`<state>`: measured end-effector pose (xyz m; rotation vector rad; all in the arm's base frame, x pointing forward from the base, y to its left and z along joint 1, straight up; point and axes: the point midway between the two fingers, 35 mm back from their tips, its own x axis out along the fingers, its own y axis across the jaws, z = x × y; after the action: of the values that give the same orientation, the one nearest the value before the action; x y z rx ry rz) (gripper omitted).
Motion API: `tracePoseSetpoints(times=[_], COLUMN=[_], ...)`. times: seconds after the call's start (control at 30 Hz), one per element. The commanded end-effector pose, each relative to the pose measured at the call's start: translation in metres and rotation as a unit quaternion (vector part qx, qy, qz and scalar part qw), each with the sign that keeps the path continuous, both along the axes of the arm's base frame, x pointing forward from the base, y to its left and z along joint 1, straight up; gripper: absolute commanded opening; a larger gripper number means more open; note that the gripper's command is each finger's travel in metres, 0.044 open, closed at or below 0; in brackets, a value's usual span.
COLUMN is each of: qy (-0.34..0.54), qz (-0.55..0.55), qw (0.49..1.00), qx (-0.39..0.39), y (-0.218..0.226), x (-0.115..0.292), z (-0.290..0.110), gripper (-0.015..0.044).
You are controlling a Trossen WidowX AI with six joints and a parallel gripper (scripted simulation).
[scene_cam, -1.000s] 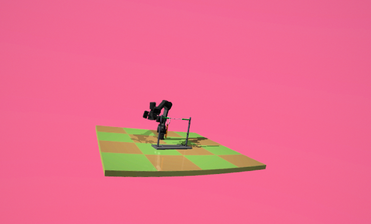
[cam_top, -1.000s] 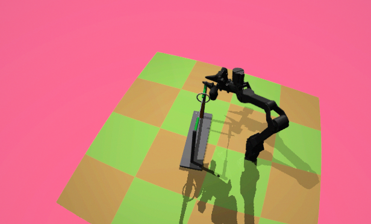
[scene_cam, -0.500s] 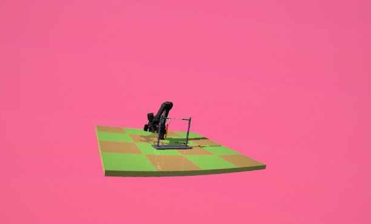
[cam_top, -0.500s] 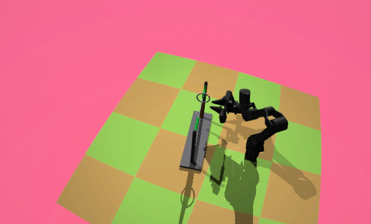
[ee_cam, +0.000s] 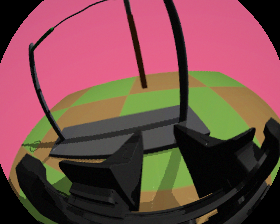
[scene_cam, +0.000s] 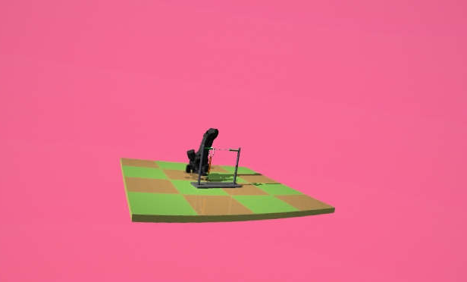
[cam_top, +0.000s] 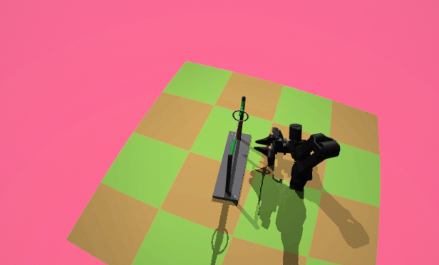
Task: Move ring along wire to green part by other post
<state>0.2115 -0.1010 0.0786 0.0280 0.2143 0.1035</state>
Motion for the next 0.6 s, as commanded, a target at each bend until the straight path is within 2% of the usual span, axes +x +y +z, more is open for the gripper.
tracePoseSetpoints(times=[0.0, 0.3, 0.57], qy=[-0.004, -0.024, -0.026], qz=[0.005, 0.018, 0.018], qw=[1.0, 0.999, 0.999], qx=[-0.008, -0.023, -0.023], y=[0.001, 0.007, 0.008], x=[0.007, 0.043, 0.049], z=[0.007, 0.039, 0.042], gripper=[0.016, 0.016, 0.016])
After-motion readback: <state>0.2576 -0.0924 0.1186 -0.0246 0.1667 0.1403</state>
